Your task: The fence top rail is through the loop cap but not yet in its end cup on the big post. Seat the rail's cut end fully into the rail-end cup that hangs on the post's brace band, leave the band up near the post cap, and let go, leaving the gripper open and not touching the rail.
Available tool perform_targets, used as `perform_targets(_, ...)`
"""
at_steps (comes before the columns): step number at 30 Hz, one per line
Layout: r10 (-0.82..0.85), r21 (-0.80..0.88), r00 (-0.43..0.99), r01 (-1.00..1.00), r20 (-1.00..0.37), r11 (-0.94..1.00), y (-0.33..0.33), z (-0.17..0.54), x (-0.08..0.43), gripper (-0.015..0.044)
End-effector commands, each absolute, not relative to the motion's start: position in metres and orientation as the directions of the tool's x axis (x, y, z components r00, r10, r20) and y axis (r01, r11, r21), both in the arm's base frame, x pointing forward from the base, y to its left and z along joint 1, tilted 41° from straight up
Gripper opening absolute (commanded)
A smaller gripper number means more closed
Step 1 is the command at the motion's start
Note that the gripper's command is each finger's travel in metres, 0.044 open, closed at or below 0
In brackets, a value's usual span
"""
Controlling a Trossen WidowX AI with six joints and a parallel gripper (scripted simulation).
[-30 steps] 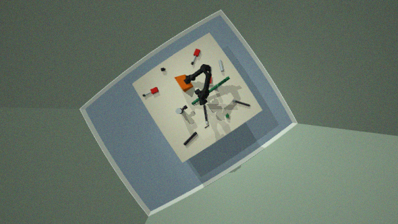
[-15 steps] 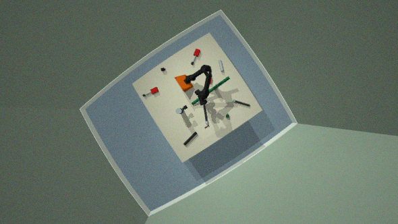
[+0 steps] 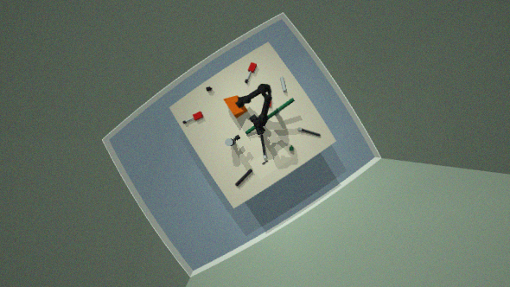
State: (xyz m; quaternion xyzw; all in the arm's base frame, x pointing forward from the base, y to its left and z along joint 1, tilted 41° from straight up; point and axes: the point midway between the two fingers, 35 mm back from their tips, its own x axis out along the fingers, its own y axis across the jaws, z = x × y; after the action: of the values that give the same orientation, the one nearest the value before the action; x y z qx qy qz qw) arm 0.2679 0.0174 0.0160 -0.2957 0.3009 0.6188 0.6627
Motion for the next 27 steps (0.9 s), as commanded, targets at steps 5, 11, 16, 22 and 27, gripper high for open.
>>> perform_targets(5,0.645,-0.02,0.057,-0.998,-0.762,0.064,0.018,0.016,0.268,0.023)
perform_targets(11,0.645,-0.02,0.057,-0.998,-0.762,0.064,0.018,0.016,0.268,0.0131)
perform_targets(16,0.645,-0.02,0.057,-0.998,-0.762,0.064,0.017,0.016,0.268,0.0059)
perform_targets(22,0.635,-0.021,0.057,-0.998,-0.77,0.064,0.011,0.02,0.268,0.0)
perform_targets(27,0.553,-0.027,0.057,-0.998,-0.831,0.062,-0.014,0.027,0.269,0.0)
